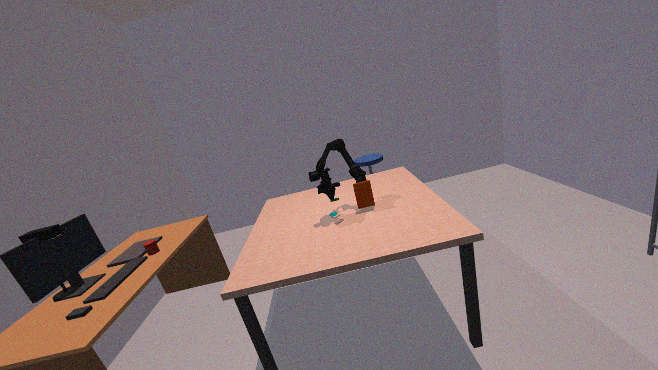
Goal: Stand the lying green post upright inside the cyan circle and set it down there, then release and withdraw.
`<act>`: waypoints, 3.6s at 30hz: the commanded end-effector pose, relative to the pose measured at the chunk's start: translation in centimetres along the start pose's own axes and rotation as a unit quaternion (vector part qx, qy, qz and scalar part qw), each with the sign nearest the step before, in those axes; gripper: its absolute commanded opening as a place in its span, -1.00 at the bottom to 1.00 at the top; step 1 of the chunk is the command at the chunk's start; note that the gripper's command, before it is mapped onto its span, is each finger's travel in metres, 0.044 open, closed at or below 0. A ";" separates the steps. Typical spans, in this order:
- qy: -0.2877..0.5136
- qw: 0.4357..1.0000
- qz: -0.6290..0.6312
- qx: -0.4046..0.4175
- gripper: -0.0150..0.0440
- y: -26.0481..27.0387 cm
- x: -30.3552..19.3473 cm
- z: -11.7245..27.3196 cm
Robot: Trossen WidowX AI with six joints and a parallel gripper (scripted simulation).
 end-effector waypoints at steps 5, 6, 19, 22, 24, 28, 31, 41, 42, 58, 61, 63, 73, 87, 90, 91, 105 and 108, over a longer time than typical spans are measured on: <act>-0.024 0.999 0.001 0.024 -0.42 -0.1 -0.2 -0.2; -0.026 0.999 0.001 0.026 -0.42 -0.2 -0.3 -0.2; -0.058 0.997 0.002 0.056 -0.42 -0.4 -0.6 -0.6; -0.066 0.996 0.003 0.063 -0.42 -0.4 -0.7 -0.7; -0.071 0.995 0.003 0.067 -0.42 -0.5 -0.8 -0.8; -0.082 0.994 0.003 0.075 -0.42 -0.6 -0.9 -0.9; -0.090 0.993 0.004 0.080 -0.42 -0.6 -0.9 -1.0; -0.119 0.988 0.006 0.098 -0.42 -0.8 -1.2 -1.2; -0.122 0.988 0.007 0.099 -0.42 -0.8 -1.2 -1.2; -0.171 0.978 0.012 0.120 -0.42 -1.1 -1.6 -1.5; -0.181 0.976 0.013 0.124 -0.42 -1.1 -1.7 -1.5; -0.187 0.974 0.014 0.126 -0.42 -1.2 -1.8 -1.5; -0.220 0.966 0.019 0.134 -0.42 -1.3 -2.0 -1.6; -0.266 0.953 0.026 0.140 -0.42 -1.6 -2.4 -1.7; -0.276 0.950 0.028 0.140 -0.42 -1.6 -2.5 -1.7; -0.280 0.949 0.029 0.140 -0.42 -1.6 -2.6 -1.7; -0.327 0.934 0.038 0.139 -0.42 -1.8 -3.0 -1.6; -0.337 0.931 0.040 0.138 -0.42 -1.9 -3.1 -1.6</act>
Point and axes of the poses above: the point midway between the two fingers, 35 mm back from their tips, its own z axis back along the fingers, its own y axis across the jaws, x = y × z, the point moved 5 cm from there along z, back along the fingers, and after that the axes turned 11 degrees about -z, right-handed, at the moved point
